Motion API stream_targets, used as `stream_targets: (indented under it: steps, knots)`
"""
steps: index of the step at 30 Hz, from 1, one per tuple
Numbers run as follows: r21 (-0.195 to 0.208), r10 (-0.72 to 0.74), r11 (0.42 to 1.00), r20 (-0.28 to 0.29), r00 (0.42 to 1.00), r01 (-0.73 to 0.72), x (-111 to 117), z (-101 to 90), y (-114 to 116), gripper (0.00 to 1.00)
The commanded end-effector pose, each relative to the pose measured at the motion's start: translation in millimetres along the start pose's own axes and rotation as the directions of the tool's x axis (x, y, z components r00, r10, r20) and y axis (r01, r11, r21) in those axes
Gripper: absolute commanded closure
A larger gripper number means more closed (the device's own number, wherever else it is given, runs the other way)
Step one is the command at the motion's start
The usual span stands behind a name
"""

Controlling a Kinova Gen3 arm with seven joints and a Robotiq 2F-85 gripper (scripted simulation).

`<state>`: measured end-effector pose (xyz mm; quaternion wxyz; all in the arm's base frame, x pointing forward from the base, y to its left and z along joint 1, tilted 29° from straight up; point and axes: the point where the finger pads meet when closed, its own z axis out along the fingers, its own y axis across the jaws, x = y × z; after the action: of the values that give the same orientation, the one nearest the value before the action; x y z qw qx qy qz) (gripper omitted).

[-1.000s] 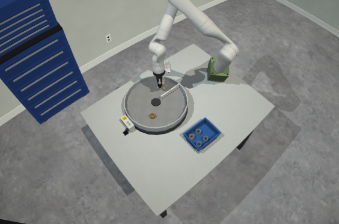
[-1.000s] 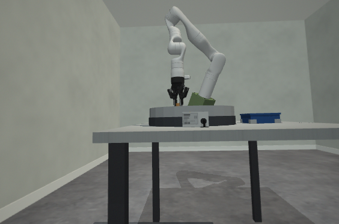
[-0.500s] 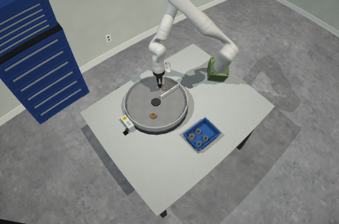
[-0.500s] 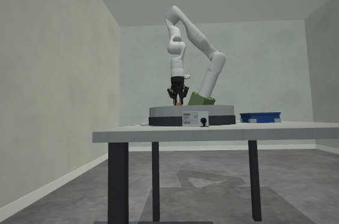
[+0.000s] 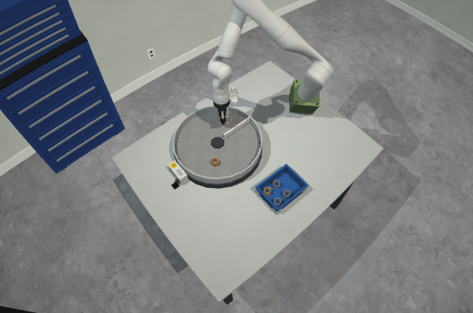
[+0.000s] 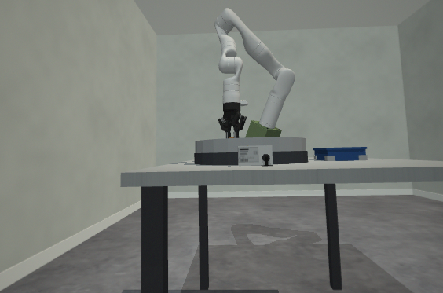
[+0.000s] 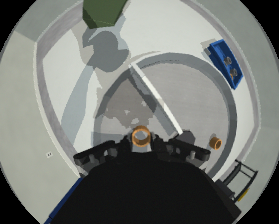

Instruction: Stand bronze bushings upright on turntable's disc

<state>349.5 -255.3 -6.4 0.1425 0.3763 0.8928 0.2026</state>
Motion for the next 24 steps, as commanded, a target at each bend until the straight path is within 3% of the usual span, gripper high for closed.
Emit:
stream_targets:
  steps: [1, 11, 24]
  knots:
    - [-0.001, -0.003, 1.0, -0.003, 1.0, 0.003, 1, 5.0, 2, 1.0]
    - [-0.001, -0.003, 1.0, -0.003, 1.0, 0.003, 1, 18.2, 2, 1.0]
    - [-0.001, -0.003, 1.0, -0.003, 1.0, 0.003, 1, 19.2, 2, 1.0]
